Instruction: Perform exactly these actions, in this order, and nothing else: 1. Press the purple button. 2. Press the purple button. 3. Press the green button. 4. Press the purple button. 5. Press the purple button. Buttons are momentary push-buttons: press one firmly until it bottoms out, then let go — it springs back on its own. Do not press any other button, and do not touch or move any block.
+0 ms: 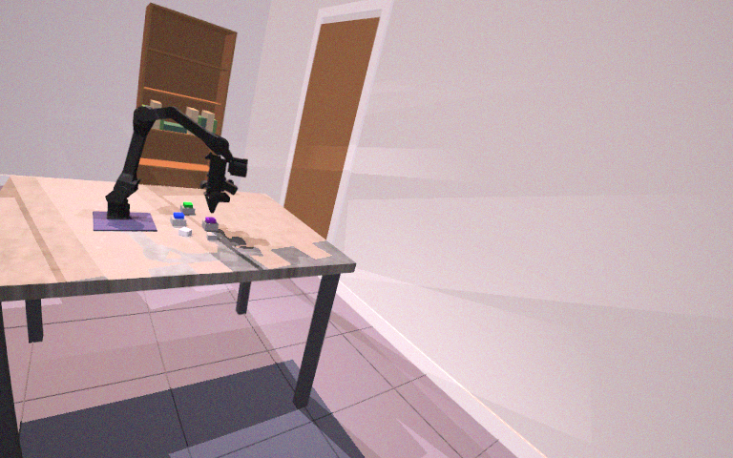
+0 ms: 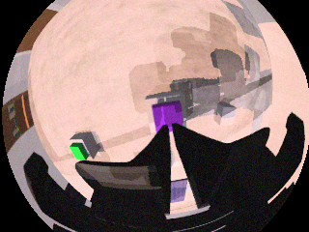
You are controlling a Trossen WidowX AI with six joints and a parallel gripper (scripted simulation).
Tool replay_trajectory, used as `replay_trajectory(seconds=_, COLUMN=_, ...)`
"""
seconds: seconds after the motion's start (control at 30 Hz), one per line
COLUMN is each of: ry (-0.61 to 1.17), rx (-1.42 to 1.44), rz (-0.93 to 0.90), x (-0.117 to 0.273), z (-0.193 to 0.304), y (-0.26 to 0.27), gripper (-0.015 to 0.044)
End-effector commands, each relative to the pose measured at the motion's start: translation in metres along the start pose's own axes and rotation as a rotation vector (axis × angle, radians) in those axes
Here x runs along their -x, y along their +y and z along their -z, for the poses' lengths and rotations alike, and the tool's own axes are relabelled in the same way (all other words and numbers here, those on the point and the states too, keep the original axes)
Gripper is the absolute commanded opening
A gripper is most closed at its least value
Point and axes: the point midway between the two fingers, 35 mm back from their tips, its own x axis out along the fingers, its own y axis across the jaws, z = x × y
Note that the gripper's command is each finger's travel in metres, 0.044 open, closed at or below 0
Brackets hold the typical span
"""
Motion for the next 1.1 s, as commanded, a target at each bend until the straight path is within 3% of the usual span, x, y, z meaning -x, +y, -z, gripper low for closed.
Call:
replay_trajectory(seconds=0.0, ry=0.002, rx=0.001, rz=0.006, x=0.004, z=0.0, y=-0.001, gripper=0.002)
replay_trajectory(seconds=1.07, ry=0.002, rx=0.001, rz=0.006, x=-0.028, z=0.001, y=-0.001, gripper=0.002)
